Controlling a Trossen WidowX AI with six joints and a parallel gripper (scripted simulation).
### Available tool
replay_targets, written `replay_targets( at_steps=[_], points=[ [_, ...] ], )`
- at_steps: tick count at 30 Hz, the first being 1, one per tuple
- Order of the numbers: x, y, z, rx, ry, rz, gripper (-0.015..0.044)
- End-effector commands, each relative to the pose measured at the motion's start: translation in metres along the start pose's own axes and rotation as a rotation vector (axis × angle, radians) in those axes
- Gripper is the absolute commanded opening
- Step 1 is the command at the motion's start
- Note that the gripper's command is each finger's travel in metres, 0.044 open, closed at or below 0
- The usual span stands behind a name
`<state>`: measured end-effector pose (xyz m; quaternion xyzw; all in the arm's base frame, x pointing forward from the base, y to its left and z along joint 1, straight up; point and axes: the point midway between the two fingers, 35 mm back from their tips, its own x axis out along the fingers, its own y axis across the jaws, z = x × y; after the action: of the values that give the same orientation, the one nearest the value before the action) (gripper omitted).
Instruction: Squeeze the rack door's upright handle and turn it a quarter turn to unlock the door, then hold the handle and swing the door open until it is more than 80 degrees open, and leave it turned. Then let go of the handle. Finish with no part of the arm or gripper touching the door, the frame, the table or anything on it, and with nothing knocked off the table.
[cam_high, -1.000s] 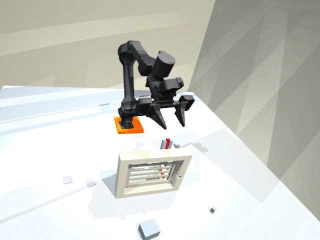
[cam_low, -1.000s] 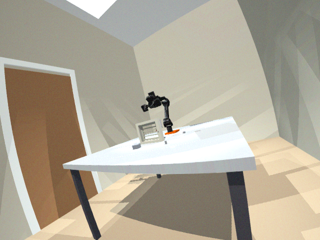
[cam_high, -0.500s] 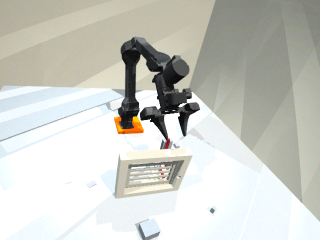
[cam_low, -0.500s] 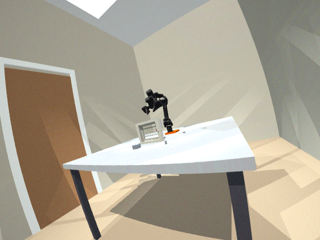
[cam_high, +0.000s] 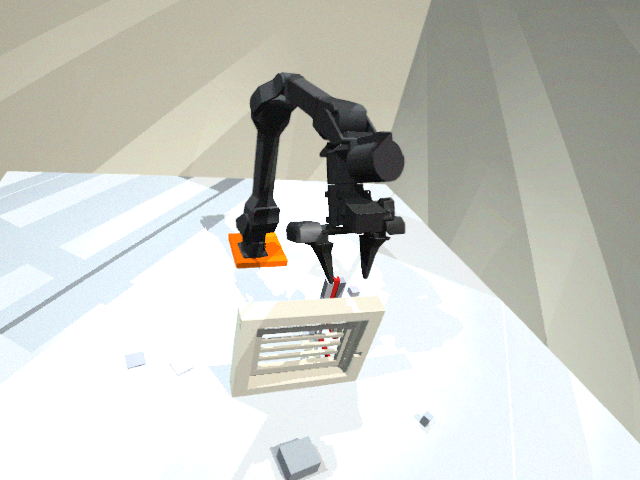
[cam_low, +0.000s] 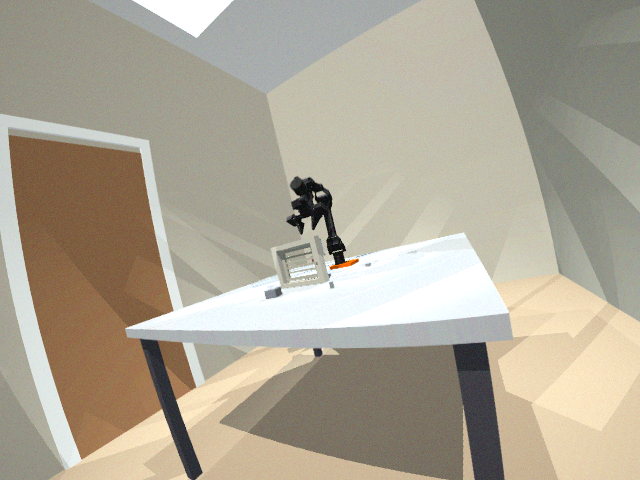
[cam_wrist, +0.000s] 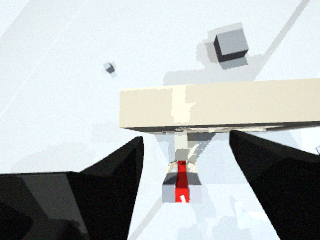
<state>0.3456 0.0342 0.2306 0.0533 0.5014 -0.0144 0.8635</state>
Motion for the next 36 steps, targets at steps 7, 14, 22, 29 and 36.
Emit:
replay_targets(
  at_steps=[7, 14, 22, 29, 36],
  points=[
    [0.001, 0.005, -0.015, 0.013, 0.211, -0.047, 0.0287],
    [-0.003, 0.008, -0.028, 0.018, 0.369, -0.087, 0.0287],
    [-0.006, 0.009, -0.034, 0.020, 0.448, -0.110, 0.0287],
    [0.005, 0.008, -0.038, 0.021, 0.455, -0.106, 0.0287],
    [0.015, 0.007, -0.043, 0.022, 0.462, -0.102, 0.0287]
  ],
)
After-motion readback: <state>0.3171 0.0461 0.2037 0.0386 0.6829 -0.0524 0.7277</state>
